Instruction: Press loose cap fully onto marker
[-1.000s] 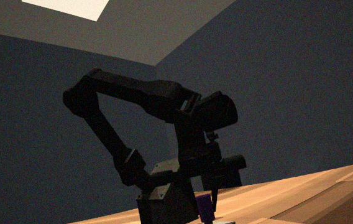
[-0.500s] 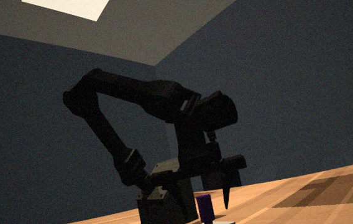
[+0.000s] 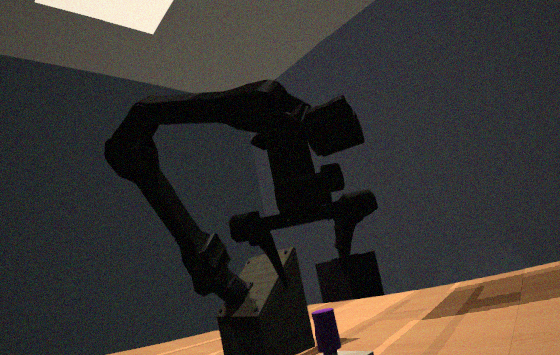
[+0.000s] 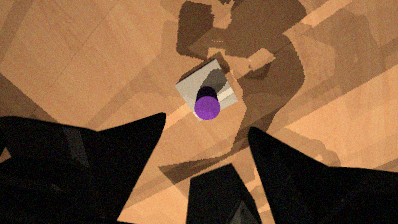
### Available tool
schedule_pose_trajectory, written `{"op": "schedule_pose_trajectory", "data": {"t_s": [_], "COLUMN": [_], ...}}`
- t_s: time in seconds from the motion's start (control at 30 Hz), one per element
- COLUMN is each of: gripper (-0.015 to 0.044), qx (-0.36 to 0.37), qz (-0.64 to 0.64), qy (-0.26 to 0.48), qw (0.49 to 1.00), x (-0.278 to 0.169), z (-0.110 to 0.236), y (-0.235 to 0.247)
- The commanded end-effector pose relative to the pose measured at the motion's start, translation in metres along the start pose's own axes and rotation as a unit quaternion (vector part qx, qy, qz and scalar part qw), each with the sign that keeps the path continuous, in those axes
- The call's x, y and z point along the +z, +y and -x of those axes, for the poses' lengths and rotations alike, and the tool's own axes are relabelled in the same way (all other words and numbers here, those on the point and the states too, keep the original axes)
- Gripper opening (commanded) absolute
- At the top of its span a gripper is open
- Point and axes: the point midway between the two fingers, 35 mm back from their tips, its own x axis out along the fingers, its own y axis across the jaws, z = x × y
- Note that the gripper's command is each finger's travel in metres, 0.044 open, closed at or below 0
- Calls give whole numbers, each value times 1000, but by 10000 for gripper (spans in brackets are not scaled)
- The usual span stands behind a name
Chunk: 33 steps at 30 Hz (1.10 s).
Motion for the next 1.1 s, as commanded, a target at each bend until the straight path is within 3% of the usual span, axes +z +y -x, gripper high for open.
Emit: {"op": "schedule_pose_trajectory", "data": {"t_s": [0.0,0.17,0.37,1.07], "gripper": [282,151,0,0], "qx": [0,0,0,0], "qz": [136,339,346,346], "qy": [2,2,2,2], "qw": [991,941,938,938], "x": [0,0,0,0], "z": [-2,-6,-6,-23], "y": [0,0,0,0]}}
